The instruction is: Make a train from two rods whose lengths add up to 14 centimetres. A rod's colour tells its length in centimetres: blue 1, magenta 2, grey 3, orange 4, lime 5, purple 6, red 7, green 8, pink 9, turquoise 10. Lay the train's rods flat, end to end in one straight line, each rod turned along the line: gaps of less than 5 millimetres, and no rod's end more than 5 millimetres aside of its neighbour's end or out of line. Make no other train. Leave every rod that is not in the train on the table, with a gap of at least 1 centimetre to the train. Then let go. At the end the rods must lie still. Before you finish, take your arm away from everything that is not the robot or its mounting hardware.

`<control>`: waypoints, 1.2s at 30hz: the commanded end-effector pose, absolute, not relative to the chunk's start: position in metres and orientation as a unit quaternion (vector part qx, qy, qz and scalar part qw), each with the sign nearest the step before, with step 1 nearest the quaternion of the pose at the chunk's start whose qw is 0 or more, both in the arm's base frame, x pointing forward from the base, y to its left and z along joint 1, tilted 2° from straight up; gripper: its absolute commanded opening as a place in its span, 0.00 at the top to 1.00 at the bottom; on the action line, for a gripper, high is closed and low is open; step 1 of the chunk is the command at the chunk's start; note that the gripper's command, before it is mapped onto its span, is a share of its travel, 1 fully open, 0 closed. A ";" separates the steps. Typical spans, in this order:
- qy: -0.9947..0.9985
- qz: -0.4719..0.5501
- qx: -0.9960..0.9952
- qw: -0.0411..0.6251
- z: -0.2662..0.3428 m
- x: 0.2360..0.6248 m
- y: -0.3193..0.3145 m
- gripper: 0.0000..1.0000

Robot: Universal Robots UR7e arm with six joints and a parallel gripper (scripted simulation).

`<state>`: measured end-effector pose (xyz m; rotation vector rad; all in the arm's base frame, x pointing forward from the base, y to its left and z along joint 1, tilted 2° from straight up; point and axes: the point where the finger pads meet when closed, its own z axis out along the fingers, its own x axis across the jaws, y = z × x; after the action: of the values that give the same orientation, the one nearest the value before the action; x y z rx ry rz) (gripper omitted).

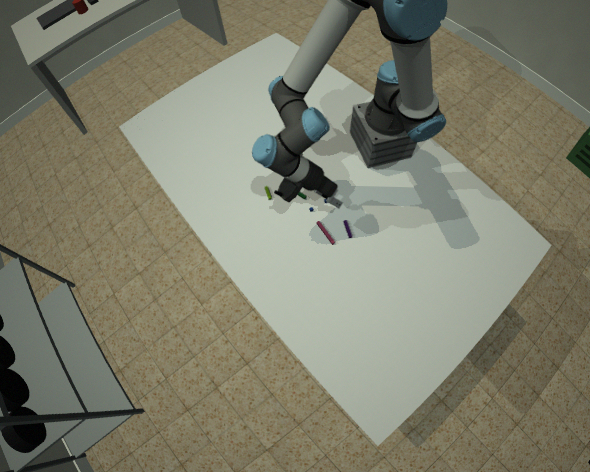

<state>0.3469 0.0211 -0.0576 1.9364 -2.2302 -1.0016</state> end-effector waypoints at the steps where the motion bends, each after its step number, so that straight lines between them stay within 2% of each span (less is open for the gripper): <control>1: -0.729 -0.257 0.634 0.020 -0.069 0.341 0.029 0.00; 8: -0.747 -0.161 0.644 0.019 -0.075 0.331 0.041 0.00; 20: -0.762 -0.061 0.645 0.001 -0.070 0.320 0.052 0.00; 36: -0.768 -0.007 0.641 -0.016 -0.062 0.311 0.058 0.00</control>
<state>0.3120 0.0571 -0.0629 2.0319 -2.4309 -0.0413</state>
